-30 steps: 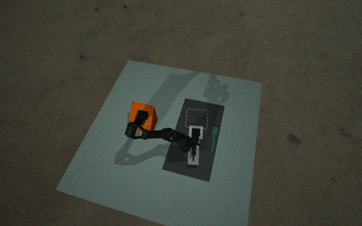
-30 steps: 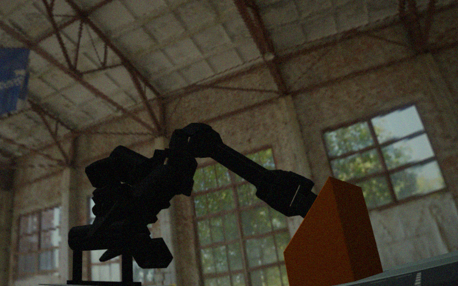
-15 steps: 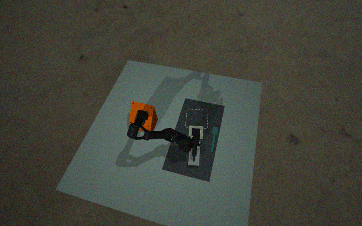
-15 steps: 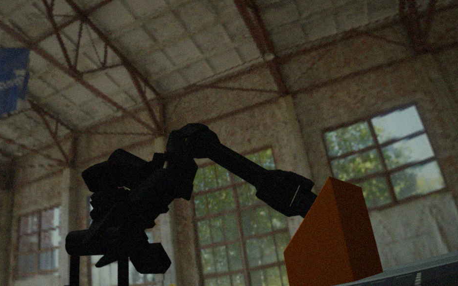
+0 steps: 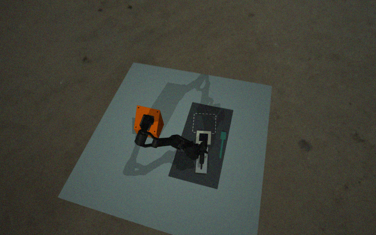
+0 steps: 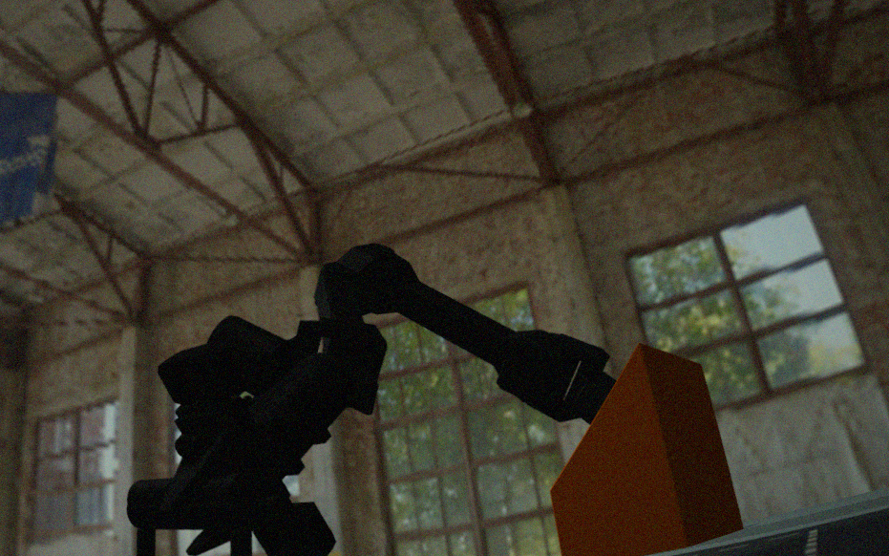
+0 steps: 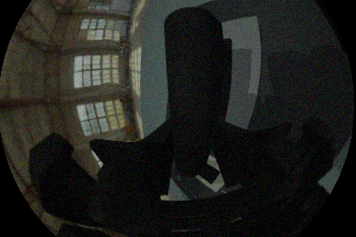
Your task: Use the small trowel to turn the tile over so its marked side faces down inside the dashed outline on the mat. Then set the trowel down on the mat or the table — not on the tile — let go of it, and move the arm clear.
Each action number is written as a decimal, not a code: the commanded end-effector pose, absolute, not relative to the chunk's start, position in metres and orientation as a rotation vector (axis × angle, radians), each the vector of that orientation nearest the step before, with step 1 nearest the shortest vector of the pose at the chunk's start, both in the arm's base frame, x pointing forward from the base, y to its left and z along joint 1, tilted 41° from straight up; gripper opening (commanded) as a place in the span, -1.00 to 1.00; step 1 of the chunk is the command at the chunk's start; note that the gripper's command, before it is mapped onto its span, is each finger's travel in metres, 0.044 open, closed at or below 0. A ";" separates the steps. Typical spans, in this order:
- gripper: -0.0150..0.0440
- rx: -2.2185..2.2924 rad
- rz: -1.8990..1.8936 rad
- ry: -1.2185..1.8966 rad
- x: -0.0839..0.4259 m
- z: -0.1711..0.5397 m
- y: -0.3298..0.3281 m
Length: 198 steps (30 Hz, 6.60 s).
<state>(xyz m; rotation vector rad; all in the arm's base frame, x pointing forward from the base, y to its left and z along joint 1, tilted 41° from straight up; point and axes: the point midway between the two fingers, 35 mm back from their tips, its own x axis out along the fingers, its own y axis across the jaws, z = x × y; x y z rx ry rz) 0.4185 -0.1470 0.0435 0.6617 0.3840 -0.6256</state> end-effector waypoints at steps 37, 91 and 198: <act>-0.49 0.659 -0.609 0.387 0.412 0.005 -0.107; -0.49 0.759 -0.605 0.426 0.412 0.026 -0.079; -0.49 0.762 -0.605 0.427 0.409 0.052 -0.028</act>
